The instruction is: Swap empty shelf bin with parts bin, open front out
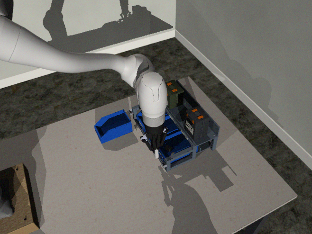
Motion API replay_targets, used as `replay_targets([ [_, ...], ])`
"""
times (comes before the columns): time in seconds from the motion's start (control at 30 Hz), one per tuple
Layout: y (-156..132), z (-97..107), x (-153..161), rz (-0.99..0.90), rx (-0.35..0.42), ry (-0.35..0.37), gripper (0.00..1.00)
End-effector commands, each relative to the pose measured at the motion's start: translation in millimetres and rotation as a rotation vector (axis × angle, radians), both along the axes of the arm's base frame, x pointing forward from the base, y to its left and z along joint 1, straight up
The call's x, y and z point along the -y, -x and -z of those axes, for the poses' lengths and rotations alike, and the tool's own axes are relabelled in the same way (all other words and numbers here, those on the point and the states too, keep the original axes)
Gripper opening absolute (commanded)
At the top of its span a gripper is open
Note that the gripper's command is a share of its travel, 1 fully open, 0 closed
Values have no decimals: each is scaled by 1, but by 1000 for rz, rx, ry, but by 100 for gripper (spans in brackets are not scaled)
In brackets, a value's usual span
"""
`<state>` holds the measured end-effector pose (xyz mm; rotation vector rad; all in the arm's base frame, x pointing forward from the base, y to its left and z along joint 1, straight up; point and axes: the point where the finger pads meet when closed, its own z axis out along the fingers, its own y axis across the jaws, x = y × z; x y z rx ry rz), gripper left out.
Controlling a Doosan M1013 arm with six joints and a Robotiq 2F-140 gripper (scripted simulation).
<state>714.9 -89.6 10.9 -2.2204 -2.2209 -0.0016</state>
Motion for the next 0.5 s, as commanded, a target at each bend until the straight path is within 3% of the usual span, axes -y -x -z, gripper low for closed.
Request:
replay_targets([
  [0.0,0,-13,0,0,0,0,10],
  [0.1,0,-20,0,0,0,0,10],
  [0.27,0,-51,0,0,0,0,10],
  [0.47,0,-54,0,0,0,0,10],
])
